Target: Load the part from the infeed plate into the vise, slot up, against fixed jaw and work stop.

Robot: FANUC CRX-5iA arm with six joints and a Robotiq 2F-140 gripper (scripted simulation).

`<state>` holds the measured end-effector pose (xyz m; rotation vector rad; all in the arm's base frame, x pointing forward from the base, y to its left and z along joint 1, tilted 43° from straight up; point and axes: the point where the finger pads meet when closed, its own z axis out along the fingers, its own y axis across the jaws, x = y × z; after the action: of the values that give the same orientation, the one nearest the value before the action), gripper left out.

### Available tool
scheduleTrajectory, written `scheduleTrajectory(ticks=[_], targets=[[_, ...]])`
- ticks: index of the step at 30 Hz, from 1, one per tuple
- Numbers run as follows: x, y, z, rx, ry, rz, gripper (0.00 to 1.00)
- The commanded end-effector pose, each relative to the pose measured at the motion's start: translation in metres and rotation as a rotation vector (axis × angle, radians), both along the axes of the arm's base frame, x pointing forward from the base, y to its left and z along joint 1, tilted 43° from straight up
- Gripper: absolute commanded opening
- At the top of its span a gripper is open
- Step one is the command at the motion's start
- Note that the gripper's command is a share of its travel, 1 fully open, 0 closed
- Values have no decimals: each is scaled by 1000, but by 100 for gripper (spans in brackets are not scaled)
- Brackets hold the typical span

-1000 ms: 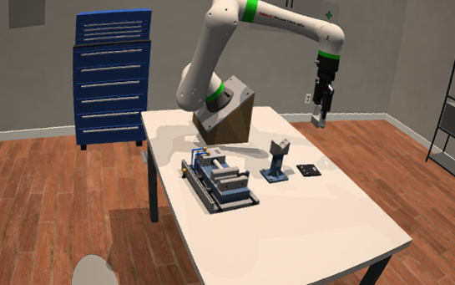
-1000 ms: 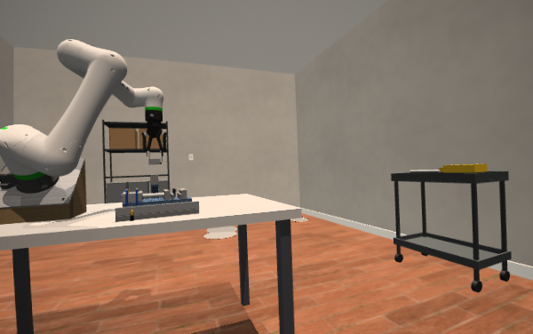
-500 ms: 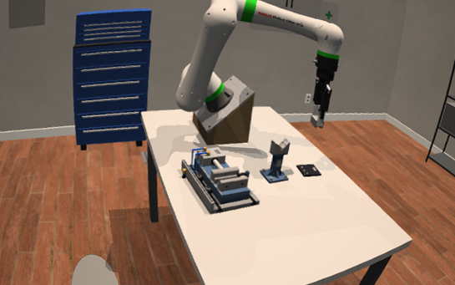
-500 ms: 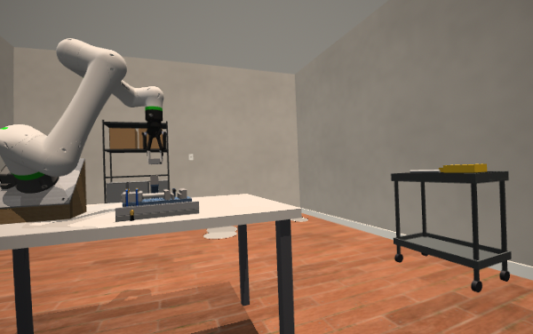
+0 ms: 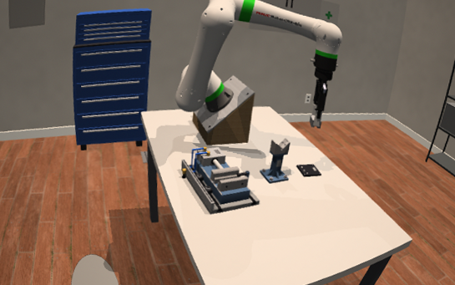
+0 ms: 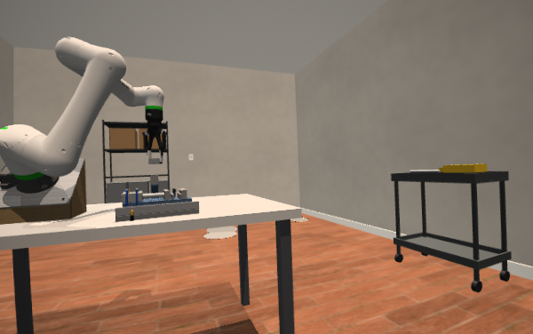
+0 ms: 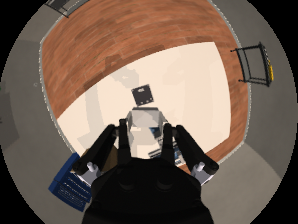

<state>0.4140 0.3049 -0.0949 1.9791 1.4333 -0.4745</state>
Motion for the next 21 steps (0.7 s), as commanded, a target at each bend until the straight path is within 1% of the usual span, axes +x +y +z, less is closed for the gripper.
scheduleTrajectory(ticks=[1,5,19,21], targets=[[1,-2,3,5,-42,-43,0],[1,-3,4,8,-68,-72,0],[5,-15,18,34,-287,-307,0],[5,-15,18,34,-287,-307,0]])
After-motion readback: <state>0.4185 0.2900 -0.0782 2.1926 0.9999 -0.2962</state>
